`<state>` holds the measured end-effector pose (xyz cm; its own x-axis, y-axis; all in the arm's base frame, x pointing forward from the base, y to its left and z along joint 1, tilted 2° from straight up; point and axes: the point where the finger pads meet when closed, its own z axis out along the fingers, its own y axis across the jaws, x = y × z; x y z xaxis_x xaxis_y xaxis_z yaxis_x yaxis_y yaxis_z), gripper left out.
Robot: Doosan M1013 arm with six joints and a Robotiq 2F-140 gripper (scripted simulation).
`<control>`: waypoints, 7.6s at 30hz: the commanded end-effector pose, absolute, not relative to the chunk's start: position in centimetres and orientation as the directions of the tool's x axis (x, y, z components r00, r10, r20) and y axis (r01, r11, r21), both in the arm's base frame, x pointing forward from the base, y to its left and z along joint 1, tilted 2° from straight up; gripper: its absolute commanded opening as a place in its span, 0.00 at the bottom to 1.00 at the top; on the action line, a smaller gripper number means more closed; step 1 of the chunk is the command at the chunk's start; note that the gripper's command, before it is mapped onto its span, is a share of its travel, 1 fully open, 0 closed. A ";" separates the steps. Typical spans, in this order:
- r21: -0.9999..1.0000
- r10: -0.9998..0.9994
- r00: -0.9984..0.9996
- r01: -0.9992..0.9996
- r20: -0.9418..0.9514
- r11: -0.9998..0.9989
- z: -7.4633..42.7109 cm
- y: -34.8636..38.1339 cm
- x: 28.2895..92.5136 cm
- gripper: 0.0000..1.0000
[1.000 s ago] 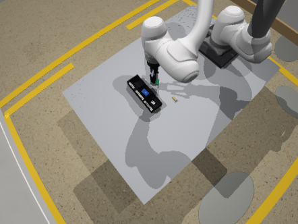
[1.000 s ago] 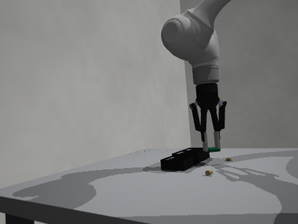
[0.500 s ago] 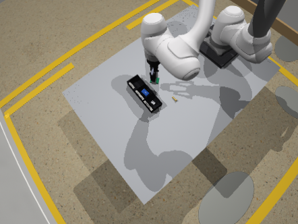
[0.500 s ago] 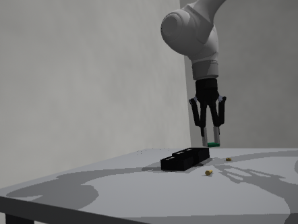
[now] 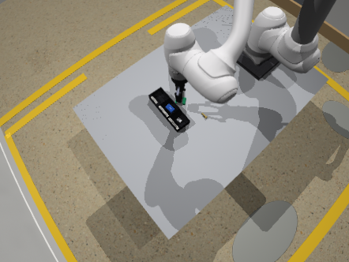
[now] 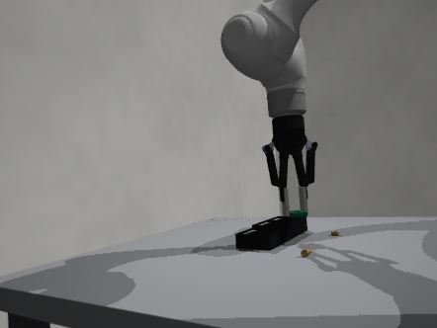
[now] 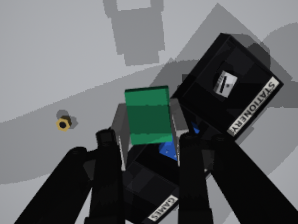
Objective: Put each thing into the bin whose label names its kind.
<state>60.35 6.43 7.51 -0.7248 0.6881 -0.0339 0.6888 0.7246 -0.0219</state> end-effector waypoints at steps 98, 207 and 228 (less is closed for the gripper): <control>-0.040 -0.094 -0.996 -0.094 -0.005 0.995 4.9 13.2 65.4 0.28; -0.040 -0.094 -0.996 -0.094 -0.005 0.995 19.9 13.7 65.3 1.00; -0.040 -0.094 -0.996 -0.094 -0.005 0.995 19.9 13.7 65.3 1.00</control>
<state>65.28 13.74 19.90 -0.9955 -0.0941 -0.0053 -0.0938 0.9948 -0.0403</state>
